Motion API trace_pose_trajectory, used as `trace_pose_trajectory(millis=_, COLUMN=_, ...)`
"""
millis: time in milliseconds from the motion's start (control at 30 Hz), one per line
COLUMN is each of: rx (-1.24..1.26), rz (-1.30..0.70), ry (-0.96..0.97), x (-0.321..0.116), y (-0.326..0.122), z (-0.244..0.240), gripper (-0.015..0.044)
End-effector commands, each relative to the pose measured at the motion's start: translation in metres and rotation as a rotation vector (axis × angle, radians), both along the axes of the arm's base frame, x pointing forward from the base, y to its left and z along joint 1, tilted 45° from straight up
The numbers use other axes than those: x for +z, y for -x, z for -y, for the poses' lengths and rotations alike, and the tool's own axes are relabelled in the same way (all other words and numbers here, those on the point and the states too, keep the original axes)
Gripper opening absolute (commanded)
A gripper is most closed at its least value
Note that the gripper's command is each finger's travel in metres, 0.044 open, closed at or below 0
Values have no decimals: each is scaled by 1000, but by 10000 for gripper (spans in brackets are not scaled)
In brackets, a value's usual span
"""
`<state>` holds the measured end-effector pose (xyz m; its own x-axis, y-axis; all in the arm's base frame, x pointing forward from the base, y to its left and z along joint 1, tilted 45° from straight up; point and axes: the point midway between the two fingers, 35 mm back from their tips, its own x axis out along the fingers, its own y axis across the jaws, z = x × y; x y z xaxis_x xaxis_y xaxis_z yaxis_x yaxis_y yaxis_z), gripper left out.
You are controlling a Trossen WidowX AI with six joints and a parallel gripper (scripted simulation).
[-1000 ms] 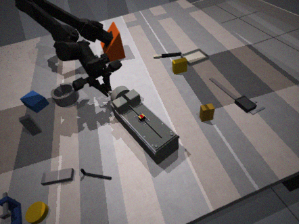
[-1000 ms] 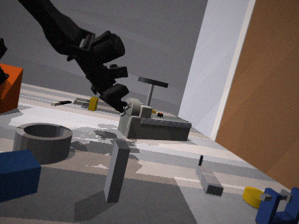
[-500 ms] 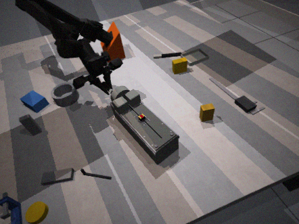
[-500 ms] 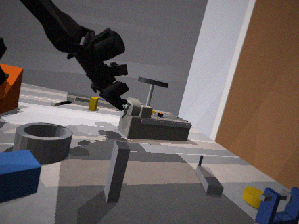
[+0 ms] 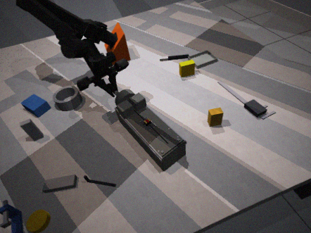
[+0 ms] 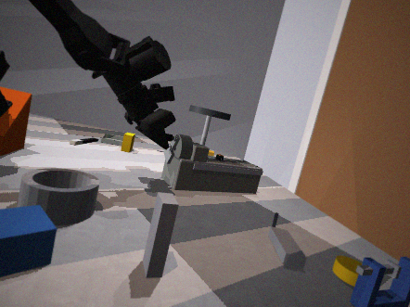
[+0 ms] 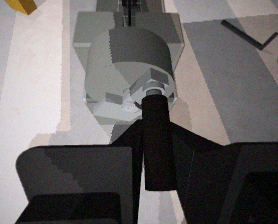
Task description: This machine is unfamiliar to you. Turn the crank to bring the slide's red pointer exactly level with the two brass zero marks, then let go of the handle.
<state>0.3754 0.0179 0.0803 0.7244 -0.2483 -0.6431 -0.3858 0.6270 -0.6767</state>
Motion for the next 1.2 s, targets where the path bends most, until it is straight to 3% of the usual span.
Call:
trace_pose_trajectory(millis=0, rx=12, rz=-4, ry=-4, x=-2, y=3, z=-7, gripper=0)
trace_pose_trajectory(millis=1167, rx=12, rz=-4, ry=-4, x=-12, y=9, z=-16, gripper=0)
